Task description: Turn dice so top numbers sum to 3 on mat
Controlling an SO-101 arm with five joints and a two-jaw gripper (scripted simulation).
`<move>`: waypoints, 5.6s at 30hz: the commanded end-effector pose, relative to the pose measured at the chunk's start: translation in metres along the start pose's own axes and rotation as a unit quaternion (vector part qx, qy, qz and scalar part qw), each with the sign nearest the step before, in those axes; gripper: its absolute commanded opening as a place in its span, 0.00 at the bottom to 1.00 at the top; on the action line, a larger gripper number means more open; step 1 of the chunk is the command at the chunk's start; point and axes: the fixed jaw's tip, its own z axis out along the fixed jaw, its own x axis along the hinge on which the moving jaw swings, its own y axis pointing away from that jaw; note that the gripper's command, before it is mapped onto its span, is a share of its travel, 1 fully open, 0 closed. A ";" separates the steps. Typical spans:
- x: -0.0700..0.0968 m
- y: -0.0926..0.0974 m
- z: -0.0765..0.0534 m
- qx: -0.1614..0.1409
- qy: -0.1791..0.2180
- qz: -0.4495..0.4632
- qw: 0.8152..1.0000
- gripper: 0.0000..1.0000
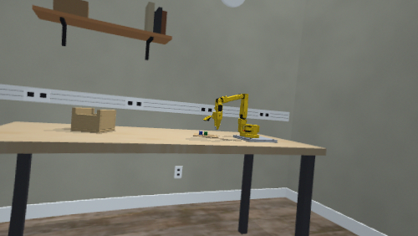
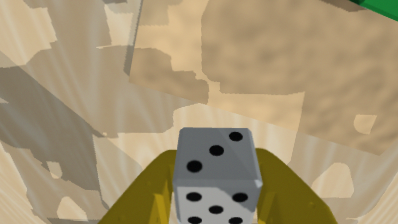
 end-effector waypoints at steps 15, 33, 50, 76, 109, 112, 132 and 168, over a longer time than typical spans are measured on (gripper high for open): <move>0.006 -0.001 0.000 0.001 -0.004 -0.340 0.941 0.00; 0.008 -0.004 0.000 0.002 -0.004 -0.573 0.819 0.00; 0.009 -0.006 0.000 0.003 -0.003 -0.674 0.739 0.00; 0.010 -0.002 -0.001 0.003 -0.003 -0.703 0.712 0.00; 0.049 0.058 0.000 0.005 -0.002 -0.834 0.551 0.00; 0.049 0.058 0.000 0.005 -0.002 -0.834 0.551 0.00; 0.051 0.059 0.001 0.010 -0.009 -0.841 0.541 0.00; 0.051 0.059 0.013 0.010 -0.009 -0.841 0.541 0.00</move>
